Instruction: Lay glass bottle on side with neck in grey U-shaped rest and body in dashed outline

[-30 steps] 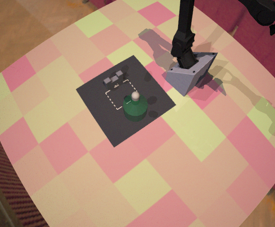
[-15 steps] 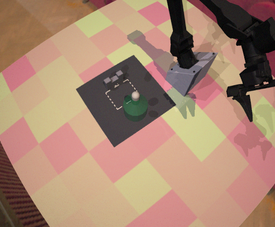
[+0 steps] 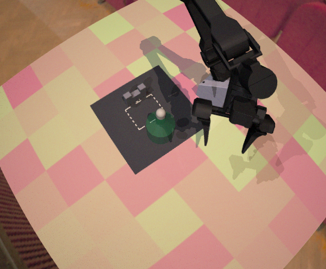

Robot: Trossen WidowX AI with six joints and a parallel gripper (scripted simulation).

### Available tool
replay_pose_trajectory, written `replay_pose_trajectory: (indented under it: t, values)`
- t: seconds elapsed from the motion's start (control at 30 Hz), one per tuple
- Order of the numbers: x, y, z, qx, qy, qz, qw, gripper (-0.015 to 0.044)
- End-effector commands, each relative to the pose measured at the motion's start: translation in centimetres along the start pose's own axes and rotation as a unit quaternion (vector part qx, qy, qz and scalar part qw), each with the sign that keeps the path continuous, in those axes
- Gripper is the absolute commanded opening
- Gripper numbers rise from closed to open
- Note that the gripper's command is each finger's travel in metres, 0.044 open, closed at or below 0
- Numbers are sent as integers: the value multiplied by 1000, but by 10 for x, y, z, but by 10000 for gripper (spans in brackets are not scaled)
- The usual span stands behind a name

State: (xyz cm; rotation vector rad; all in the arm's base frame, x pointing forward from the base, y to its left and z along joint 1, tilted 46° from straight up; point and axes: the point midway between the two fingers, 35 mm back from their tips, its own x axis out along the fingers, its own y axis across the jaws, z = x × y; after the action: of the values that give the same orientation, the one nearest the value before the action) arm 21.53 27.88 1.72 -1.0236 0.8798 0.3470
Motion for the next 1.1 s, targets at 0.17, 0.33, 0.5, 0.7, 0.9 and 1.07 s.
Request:
replay_pose_trajectory:
  t: [0.17, 0.33, 0.5, 0.7, 0.9, 1.07]
  values:
    - [20, -105, -88, -332, 194, -54, 922, 440]
    - [17, -134, -123, -439, 263, -31, 858, 440]
    - [30, -138, -129, -419, 299, 38, 856, 440]
    - [48, -144, -144, -371, 352, 154, 845, 440]
    - [47, -144, -145, -371, 352, 154, 845, 440]
    - [44, -149, -148, -371, 352, 154, 845, 440]
